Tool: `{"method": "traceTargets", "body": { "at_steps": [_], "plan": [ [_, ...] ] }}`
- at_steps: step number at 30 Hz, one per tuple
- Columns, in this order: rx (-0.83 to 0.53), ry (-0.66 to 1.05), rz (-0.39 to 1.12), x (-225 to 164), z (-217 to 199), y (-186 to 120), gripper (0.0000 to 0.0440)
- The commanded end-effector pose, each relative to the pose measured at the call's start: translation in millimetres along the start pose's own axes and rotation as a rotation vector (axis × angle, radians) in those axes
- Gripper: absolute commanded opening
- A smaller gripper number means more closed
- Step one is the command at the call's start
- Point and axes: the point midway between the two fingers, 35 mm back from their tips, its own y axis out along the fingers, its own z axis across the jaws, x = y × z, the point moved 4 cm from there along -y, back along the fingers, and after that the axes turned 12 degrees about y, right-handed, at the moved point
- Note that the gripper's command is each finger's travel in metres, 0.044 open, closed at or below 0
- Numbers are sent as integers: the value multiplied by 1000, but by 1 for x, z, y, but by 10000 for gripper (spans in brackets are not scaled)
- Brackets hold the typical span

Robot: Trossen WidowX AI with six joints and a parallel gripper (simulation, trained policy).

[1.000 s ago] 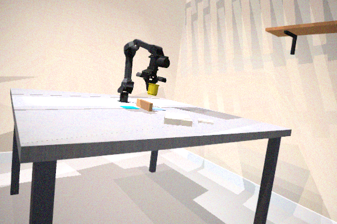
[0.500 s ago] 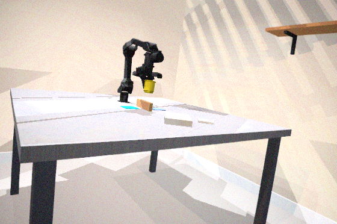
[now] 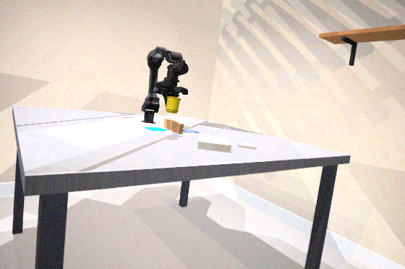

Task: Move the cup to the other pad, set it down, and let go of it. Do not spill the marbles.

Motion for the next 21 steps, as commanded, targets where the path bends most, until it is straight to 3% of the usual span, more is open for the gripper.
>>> {"method": "traceTargets", "body": {
  "at_steps": [1,21],
  "plan": [
    [8,14,-10,6,-3,3,0],
    [3,92,-28,26,-25,44,3]
  ]
}}
